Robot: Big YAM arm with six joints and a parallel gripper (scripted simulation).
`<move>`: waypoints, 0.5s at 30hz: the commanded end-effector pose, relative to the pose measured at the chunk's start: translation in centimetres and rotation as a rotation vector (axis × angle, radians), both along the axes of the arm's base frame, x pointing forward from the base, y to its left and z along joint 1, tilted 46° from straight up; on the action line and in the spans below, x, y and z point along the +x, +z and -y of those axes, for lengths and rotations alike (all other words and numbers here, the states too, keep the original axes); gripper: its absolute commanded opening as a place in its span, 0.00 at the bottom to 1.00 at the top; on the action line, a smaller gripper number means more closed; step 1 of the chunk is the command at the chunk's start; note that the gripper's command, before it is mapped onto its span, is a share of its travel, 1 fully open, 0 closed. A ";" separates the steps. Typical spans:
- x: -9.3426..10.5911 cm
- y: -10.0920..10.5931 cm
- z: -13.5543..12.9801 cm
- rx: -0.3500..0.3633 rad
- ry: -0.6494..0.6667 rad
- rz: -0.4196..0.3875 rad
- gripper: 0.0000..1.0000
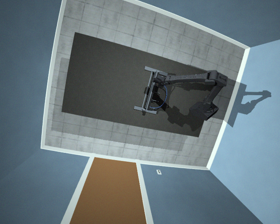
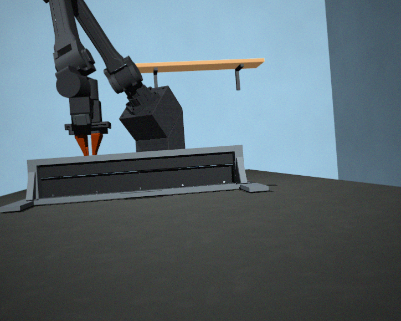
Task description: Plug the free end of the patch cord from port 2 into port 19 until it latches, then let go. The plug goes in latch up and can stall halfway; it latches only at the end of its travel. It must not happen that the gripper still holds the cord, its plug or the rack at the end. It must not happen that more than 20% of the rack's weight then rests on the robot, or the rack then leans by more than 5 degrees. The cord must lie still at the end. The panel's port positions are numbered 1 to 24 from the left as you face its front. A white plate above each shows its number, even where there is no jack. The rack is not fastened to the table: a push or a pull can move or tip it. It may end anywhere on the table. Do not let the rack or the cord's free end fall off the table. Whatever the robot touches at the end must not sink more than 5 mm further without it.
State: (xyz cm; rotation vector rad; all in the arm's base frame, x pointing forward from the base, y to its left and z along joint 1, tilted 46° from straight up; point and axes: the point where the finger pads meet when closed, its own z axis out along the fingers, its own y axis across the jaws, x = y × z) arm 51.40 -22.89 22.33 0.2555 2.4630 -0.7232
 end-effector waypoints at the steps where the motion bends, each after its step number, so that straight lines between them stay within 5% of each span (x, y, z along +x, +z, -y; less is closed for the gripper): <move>1: 0.7 4.3 -0.4 -0.018 0.005 0.074 0.00; 15: 0.5 3.2 -0.5 -0.012 0.000 0.059 0.00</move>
